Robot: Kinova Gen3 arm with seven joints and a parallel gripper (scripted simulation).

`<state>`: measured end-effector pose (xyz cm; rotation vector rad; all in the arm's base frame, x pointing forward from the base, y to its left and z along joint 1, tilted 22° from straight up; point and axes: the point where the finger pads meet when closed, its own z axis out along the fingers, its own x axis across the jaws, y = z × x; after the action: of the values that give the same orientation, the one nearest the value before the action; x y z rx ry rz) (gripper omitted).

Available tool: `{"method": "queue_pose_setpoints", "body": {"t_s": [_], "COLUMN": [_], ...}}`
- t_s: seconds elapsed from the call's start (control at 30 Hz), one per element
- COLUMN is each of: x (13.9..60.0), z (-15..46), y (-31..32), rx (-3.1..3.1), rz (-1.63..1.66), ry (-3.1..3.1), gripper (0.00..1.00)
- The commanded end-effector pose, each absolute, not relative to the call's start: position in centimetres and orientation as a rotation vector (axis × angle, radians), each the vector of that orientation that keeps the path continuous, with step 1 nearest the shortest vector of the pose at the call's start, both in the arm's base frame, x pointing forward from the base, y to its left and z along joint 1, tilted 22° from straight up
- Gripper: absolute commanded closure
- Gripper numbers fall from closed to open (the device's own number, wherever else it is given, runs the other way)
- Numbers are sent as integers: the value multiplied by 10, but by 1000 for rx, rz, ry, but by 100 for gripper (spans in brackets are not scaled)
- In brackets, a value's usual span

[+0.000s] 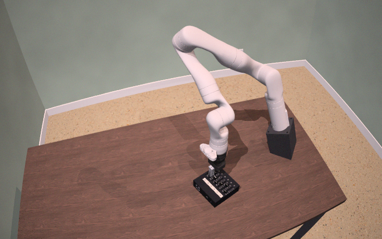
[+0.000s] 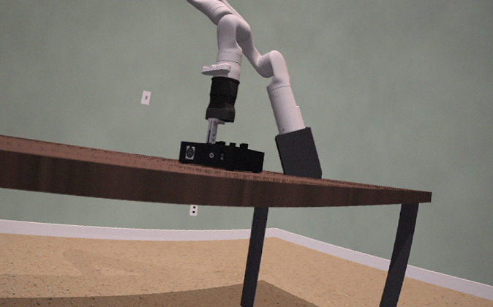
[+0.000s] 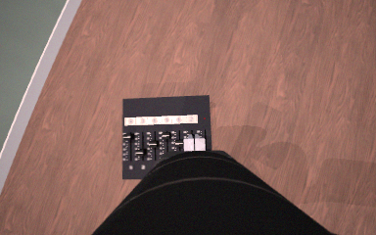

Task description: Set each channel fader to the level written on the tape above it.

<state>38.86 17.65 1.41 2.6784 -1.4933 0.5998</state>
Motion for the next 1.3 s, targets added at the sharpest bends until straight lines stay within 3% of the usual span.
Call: {"method": "queue_pose_setpoints", "body": {"t_s": [0.0, 1.17, 1.2, 1.27], "x": [388, 375, 375, 375], "z": [14, 51, 51, 52], "y": [179, 187, 187, 187], "rx": [2685, 2685, 2685, 2685], "rz": [594, 594, 594, 594], "ry": [-1485, -1485, -1485, -1485], "gripper": [100, 100, 0, 0]}}
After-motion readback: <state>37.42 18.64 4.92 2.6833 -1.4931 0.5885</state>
